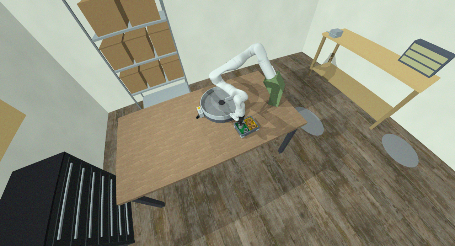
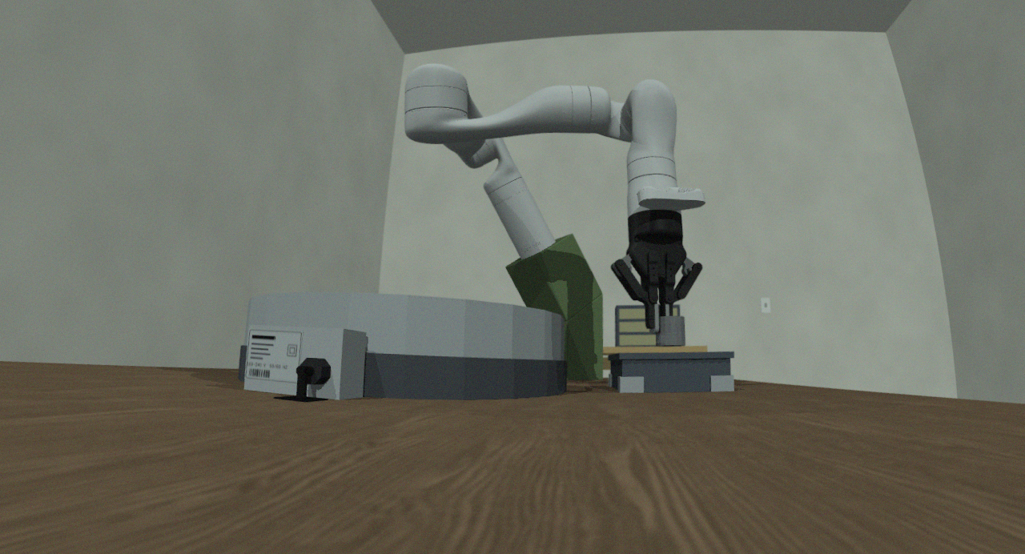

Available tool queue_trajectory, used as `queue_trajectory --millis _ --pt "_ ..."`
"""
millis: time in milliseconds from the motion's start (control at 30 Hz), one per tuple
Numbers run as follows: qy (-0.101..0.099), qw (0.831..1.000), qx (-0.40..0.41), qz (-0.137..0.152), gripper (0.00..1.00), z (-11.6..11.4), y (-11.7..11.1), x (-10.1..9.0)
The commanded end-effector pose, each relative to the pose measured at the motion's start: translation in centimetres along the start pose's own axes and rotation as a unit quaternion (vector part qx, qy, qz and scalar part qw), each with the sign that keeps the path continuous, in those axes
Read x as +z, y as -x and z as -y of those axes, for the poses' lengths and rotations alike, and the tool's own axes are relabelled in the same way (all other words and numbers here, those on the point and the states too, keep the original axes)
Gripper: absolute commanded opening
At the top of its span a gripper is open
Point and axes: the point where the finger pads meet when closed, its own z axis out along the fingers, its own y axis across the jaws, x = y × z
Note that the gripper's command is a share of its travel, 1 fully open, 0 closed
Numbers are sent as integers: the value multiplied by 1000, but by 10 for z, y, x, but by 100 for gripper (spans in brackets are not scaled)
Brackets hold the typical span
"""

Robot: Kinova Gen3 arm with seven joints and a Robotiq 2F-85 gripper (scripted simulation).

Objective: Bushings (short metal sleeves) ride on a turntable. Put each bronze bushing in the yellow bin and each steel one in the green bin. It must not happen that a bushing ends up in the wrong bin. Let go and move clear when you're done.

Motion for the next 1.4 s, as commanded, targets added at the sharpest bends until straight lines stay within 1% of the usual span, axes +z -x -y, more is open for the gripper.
queue_trajectory --millis 0,233,667,933,1100,1367 --pt "0 1000 1 4 0 0 2 4" --pt "0 1000 1 4 0 0 2 4" --pt "0 1000 1 4 0 1 3 16" --pt "0 1000 1 4 0 1 3 16" --pt "0 1000 1 4 0 1 3 22" --pt "0 1000 1 4 0 1 3 25"
